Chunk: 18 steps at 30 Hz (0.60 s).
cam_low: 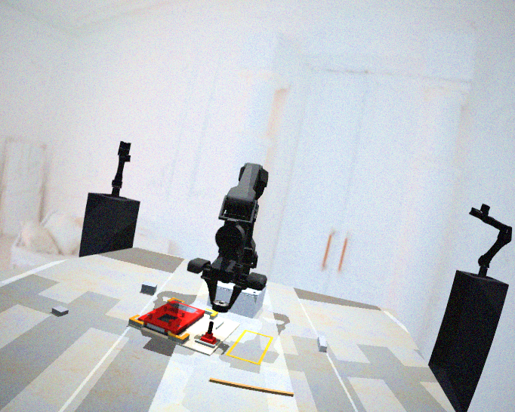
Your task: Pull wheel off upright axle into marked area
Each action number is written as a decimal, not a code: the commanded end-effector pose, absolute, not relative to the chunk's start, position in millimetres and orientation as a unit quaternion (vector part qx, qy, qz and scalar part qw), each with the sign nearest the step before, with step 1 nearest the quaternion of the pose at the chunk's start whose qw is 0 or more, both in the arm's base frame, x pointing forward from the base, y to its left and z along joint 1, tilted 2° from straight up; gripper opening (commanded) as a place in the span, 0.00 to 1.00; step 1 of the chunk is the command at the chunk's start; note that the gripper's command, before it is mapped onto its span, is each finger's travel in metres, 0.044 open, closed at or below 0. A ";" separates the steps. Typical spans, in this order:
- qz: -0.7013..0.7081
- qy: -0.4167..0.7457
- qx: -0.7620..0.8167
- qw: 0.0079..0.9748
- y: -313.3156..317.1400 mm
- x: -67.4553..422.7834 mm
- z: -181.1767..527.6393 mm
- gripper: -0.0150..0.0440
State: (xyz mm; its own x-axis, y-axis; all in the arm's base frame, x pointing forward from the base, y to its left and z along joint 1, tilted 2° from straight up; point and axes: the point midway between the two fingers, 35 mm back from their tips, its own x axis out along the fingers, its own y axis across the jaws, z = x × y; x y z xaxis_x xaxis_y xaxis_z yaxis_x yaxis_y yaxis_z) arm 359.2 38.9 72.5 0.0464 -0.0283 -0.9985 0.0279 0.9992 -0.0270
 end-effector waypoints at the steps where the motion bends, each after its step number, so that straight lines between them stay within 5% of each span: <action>1: -0.017 0.690 -0.002 0.724 58.3 350.9 72.7 0.25; 18: -0.016 0.691 0.001 0.723 128.3 305.1 73.4 0.25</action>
State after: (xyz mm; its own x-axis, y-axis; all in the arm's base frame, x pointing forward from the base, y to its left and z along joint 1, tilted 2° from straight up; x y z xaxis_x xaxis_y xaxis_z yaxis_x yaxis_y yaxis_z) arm 312.0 120.9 73.5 0.0433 -0.0192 -0.9989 0.0204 0.9996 -0.0184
